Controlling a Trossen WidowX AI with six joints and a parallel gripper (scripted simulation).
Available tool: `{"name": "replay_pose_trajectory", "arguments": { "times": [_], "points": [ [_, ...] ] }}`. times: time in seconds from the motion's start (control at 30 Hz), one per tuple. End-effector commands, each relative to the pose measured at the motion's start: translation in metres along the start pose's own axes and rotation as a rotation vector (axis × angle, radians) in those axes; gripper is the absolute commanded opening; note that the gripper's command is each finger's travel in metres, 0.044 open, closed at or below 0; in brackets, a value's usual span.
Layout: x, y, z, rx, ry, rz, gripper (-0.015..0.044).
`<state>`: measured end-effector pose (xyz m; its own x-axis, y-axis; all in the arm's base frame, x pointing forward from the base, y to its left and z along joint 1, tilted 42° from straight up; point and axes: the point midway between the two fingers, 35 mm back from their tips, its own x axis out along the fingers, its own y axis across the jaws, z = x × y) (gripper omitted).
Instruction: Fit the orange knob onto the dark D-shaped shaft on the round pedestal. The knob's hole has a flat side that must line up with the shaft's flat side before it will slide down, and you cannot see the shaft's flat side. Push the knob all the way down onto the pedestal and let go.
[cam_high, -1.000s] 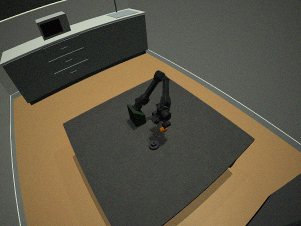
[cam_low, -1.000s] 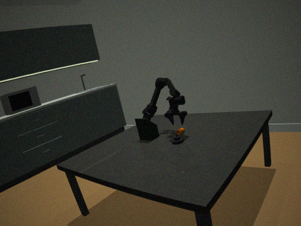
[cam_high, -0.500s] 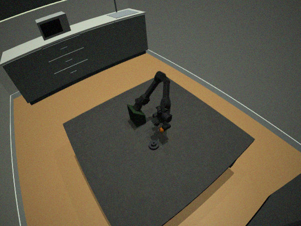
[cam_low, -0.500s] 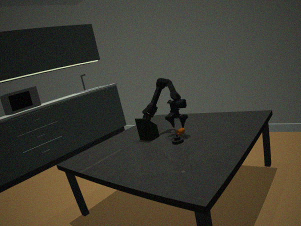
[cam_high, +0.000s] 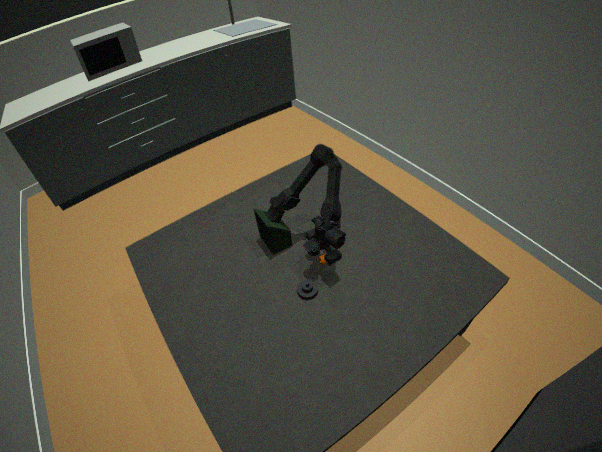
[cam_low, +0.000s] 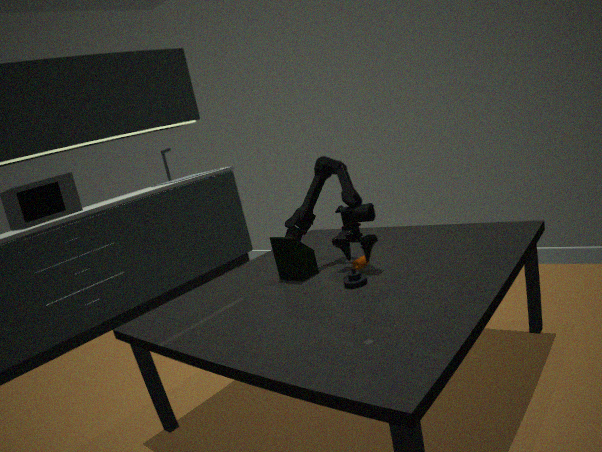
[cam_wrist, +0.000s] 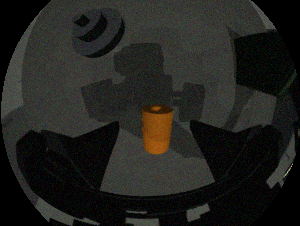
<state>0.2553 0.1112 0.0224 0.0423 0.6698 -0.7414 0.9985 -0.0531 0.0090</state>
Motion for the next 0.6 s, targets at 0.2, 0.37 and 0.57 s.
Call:
{"name": "replay_pose_trajectory", "arguments": {
  "times": [0.2,0.37,0.57],
  "points": [
    [0.018,-0.003,0.001,0.008,0.001,-0.007,0.044],
    [0.024,-0.003,0.0,0.008,0.002,-0.007,0.044],
    [0.024,-0.003,0.0,0.008,0.002,-0.007,0.0309]
  ]
}}
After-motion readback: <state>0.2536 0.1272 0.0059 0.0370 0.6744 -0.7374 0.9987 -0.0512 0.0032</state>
